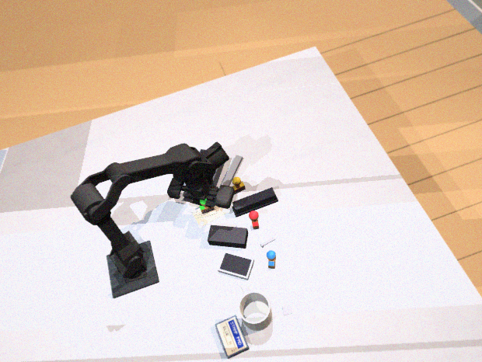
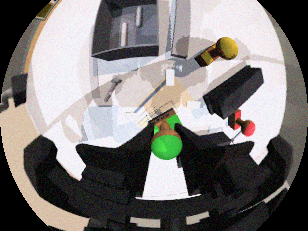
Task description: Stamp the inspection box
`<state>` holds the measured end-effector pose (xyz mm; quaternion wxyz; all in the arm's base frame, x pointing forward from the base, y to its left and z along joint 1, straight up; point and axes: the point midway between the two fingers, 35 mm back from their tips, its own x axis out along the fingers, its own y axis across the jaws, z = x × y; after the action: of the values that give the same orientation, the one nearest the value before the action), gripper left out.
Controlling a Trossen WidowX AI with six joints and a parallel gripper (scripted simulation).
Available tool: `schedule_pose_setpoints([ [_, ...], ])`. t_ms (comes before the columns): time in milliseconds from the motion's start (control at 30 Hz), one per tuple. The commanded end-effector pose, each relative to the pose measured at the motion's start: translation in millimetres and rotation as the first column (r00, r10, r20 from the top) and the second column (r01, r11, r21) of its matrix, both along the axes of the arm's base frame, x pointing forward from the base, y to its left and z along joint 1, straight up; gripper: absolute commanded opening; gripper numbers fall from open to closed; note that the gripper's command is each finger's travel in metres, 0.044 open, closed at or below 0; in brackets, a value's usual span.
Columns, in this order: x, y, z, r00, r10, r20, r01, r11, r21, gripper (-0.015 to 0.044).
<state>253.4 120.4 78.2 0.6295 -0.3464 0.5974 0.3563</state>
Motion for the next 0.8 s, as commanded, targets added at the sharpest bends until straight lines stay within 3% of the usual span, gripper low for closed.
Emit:
schedule_pose_setpoints([
  [0, 0.5, 0.5, 6.6, 1.000, 0.005, 0.002, -0.005, 1.000, 0.003, 0.0000],
  [767, -1.6, -0.6, 43.2, 1.000, 0.005, 0.002, -0.005, 1.000, 0.003, 0.0000],
])
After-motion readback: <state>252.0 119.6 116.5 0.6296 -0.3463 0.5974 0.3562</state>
